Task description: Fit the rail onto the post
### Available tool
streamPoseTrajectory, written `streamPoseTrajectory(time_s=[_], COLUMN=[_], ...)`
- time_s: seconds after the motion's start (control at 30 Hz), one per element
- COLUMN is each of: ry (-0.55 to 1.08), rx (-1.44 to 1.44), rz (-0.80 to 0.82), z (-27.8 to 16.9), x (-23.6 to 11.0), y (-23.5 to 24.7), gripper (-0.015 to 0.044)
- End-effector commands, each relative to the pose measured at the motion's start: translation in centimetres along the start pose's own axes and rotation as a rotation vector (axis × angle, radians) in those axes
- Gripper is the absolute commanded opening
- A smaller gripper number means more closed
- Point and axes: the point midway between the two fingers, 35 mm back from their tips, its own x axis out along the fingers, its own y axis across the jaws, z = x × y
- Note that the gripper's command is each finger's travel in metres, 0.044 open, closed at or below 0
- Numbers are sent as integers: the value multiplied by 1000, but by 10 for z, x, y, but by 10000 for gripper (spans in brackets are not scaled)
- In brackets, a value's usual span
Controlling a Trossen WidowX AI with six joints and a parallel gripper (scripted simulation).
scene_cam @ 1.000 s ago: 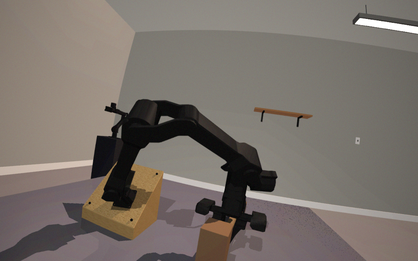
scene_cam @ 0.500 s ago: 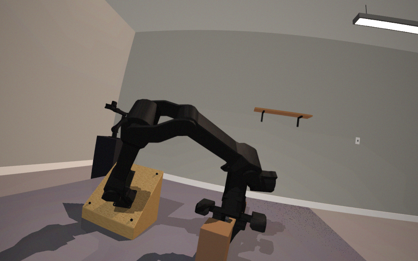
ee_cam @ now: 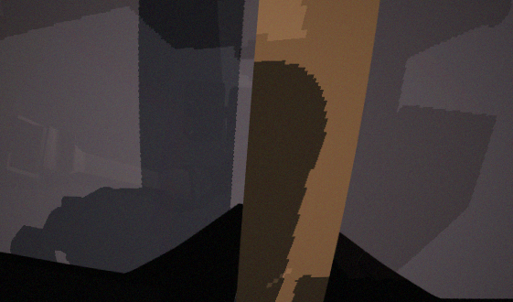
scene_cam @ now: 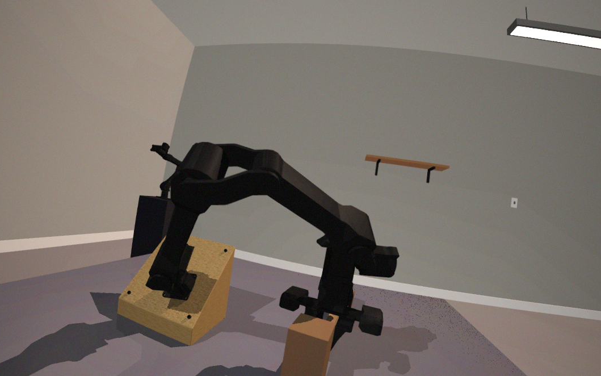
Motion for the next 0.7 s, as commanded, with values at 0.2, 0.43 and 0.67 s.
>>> streamPoseTrajectory(time_s=[0.2,0.43,0.67], ry=[-2,-2,-2], rx=[0,0,0], rz=[-9,-9,-9], z=[-5,-7,-9], x=[-4,-4,-4], y=[-1,-1,-1], gripper=[0,0,0])
